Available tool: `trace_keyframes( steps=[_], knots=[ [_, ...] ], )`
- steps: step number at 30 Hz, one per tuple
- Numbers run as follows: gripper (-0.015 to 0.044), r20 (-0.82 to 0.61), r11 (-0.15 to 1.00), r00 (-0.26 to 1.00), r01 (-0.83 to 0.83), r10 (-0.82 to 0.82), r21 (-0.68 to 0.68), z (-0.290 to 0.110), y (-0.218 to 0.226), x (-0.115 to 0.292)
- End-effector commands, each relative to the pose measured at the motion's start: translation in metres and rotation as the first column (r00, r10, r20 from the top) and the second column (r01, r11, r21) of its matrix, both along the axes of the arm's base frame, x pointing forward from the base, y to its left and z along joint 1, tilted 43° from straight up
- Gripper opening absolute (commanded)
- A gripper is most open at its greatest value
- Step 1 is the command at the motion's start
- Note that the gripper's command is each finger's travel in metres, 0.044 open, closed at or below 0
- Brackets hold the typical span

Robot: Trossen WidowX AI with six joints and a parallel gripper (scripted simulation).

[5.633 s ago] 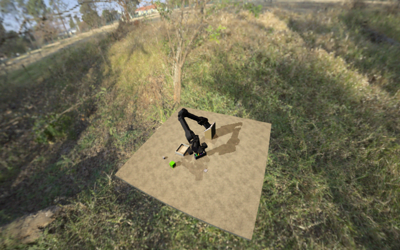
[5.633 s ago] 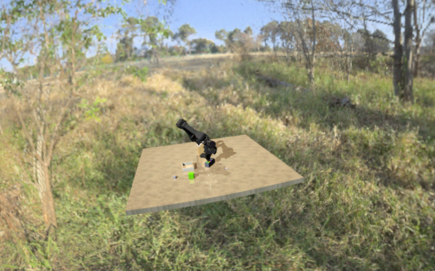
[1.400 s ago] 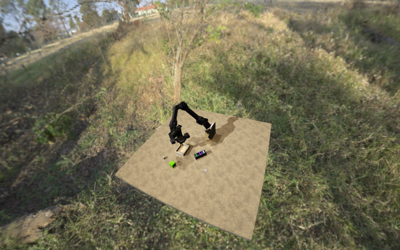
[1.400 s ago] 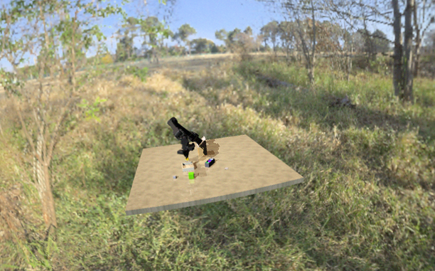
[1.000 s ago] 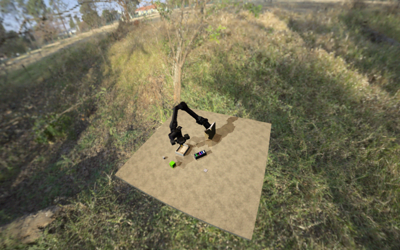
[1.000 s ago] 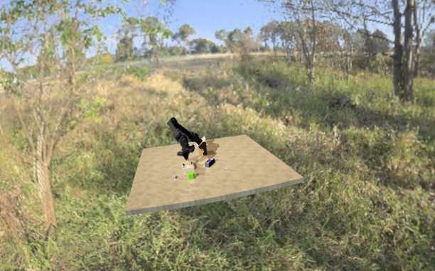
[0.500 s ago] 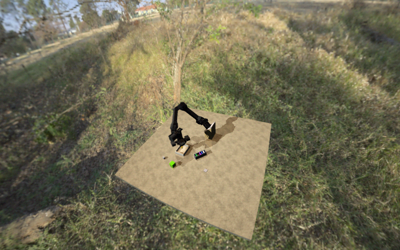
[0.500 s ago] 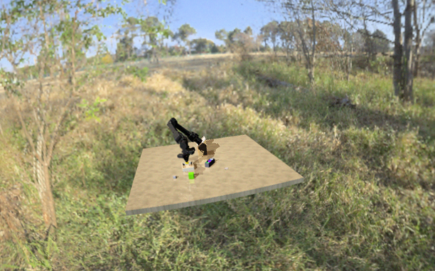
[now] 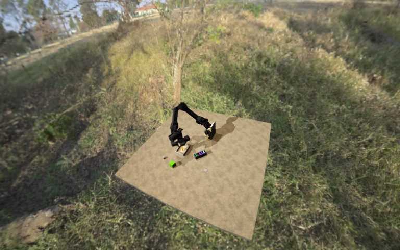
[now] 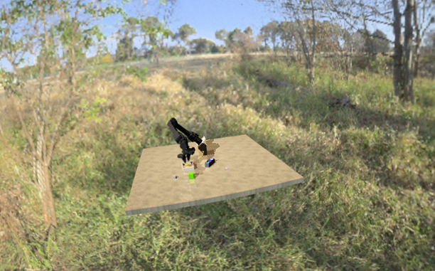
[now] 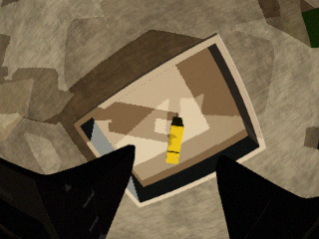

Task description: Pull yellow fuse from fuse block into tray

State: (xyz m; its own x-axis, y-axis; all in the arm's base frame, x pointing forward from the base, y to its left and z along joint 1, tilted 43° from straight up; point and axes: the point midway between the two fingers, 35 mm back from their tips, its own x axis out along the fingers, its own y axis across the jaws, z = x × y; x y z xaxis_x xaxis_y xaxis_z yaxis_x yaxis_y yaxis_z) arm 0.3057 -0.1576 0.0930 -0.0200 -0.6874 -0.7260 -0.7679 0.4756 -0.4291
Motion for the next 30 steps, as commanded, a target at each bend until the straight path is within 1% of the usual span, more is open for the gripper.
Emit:
trace_keyframes(
  steps=[1, 4, 30],
  knots=[
    [0.033, -0.002, 1.0, 1.0, 0.0, 0.0, 0.002, 0.008, 0.009, 0.001],
    [0.033, -0.009, 1.0, 1.0, -0.001, 0.001, 0.005, 0.026, 0.027, 0.0],
    [0.033, -0.017, 1.0, 1.0, -0.003, 0.003, 0.009, 0.022, 0.026, -0.001]
  ],
)
